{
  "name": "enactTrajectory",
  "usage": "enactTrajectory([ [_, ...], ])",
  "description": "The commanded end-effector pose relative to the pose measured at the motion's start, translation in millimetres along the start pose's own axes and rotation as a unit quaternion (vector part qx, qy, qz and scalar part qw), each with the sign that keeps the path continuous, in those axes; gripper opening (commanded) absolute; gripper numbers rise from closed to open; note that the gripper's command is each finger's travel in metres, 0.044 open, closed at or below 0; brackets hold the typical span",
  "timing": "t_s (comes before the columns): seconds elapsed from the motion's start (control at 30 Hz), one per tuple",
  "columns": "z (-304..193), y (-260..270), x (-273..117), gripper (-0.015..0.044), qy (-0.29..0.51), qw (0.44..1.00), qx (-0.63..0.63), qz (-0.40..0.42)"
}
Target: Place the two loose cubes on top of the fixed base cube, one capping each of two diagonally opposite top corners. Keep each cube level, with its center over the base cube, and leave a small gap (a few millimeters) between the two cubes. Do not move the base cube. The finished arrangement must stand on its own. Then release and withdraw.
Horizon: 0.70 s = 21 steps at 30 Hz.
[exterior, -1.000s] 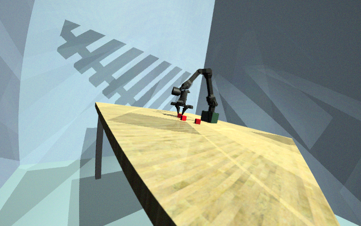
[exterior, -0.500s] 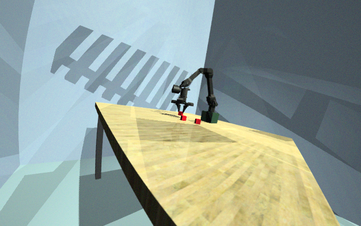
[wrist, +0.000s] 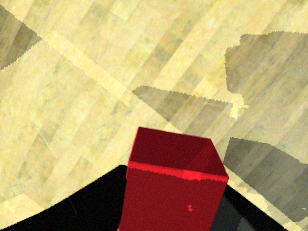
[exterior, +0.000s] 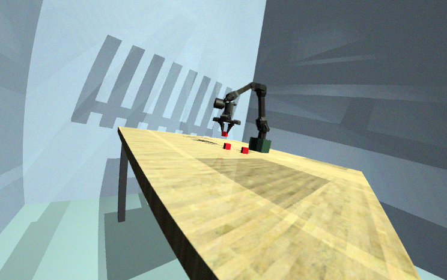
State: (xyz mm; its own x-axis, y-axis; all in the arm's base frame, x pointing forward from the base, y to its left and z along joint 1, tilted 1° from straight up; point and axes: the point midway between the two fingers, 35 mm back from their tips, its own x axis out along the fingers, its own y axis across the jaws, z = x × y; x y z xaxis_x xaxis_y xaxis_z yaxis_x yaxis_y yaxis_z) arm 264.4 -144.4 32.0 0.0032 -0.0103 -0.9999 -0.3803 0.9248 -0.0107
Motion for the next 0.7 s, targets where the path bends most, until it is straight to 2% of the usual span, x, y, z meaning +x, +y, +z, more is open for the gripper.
enactTrajectory([
  [0.0, 1, -2, -19, 0.0105, -0.004, 1.000, 0.000, -0.009],
  [0.23, -1, 1, -38, 0.0105, -0.004, 1.000, -0.002, -0.008],
  [0.43, -1, 1, -41, 0.0105, -0.004, 1.000, -0.001, -0.008],
  [0.67, 15, 14, -37, 0.0105, -0.006, 0.998, 0.069, -0.006],
])
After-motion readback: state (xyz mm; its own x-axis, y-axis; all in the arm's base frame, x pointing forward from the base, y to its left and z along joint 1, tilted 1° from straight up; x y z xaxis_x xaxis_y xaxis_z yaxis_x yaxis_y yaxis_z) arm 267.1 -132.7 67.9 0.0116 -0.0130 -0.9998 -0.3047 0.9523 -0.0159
